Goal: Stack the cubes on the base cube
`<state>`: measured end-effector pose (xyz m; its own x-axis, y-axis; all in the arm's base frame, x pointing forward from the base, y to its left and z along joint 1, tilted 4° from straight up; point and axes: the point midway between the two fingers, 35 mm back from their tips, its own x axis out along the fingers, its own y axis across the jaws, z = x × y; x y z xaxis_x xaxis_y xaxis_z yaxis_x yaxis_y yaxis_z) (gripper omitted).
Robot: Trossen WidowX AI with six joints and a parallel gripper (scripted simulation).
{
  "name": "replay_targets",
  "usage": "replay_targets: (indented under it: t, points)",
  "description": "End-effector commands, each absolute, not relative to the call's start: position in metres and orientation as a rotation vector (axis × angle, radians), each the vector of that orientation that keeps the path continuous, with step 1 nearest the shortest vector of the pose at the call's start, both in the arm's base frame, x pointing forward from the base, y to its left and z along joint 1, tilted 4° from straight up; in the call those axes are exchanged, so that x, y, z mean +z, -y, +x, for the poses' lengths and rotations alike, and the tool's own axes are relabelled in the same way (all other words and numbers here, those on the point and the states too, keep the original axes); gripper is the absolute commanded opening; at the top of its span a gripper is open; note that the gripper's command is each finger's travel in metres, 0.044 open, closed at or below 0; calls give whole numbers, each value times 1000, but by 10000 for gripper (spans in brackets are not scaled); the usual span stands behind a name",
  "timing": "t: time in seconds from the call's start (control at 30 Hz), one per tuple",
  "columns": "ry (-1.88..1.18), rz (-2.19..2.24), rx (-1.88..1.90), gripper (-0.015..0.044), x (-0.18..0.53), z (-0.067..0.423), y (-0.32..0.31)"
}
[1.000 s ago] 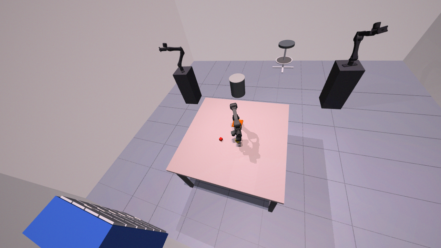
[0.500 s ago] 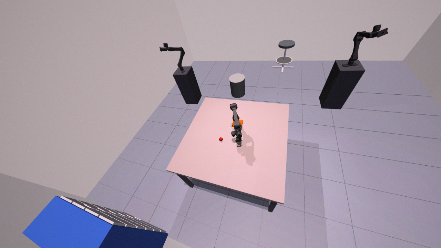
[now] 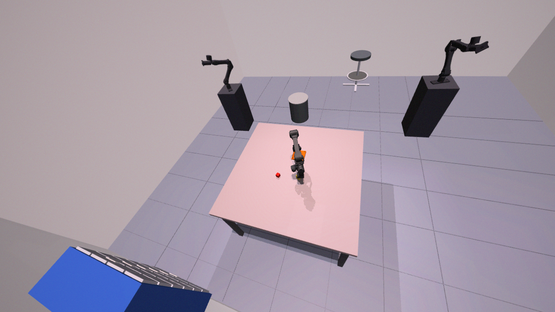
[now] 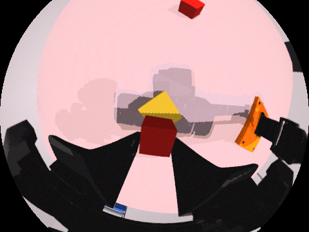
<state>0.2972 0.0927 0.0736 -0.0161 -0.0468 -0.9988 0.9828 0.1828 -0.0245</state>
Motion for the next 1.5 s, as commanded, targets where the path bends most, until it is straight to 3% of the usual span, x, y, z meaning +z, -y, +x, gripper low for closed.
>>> replay_targets:
  t: [0.0,1.0,1.03,1.1,1.47]
  points:
    - [-1275,1035,-1109,205,73,297,-93]
    - [-1273,1030,-1108,205,104,298,-94]
    - [-1279,1021,-1106,231,101,298,-93]
    - [-1297,989,-1074,265,104,302,-84]
    - [-1423,721,-804,265,121,325,-5]
